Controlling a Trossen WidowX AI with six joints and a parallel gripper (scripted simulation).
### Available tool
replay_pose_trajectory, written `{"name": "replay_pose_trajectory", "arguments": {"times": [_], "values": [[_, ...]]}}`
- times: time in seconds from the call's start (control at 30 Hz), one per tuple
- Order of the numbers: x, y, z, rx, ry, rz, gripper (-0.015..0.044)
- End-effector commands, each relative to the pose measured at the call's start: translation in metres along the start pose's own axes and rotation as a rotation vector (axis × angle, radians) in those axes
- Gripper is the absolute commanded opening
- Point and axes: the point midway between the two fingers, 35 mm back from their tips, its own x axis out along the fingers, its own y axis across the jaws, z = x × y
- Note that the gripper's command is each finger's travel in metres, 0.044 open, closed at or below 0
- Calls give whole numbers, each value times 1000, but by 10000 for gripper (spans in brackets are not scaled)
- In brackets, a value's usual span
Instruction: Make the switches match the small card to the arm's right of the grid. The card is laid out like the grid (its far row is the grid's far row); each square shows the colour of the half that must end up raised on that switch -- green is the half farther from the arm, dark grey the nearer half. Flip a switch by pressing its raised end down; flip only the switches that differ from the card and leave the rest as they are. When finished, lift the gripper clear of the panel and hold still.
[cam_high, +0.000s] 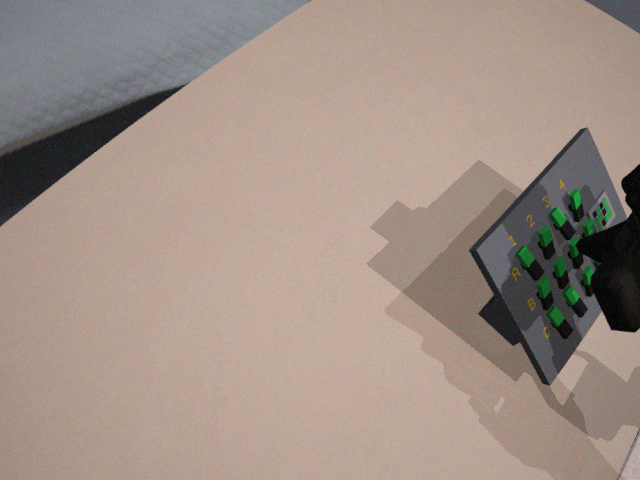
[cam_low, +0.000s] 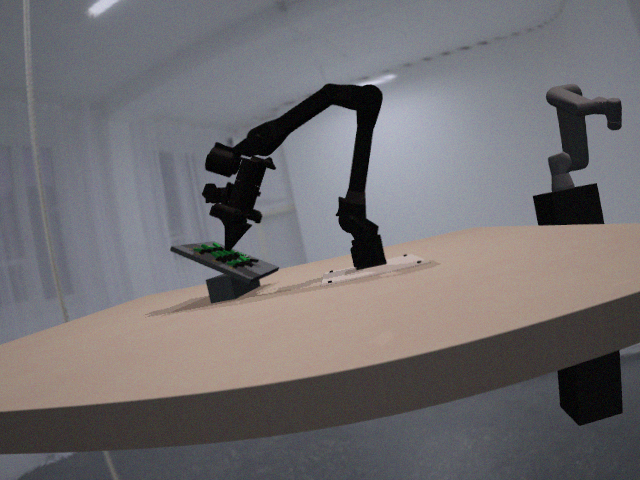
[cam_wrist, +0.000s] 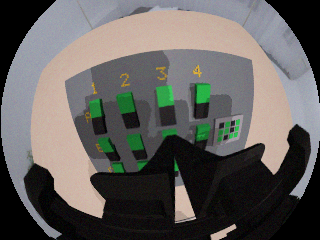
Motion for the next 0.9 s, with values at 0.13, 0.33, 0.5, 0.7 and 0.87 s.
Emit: {"name": "replay_pose_trajectory", "arguments": {"times": [0.13,0.33,0.5,0.7,0.87], "values": [[1,1,0,0,-1,5,0],[2,1,0,0,-1,5,0],[3,1,0,0,-1,5,0],[3,1,0,0,-1,5,0],[4,1,0,0,-1,5,0]]}}
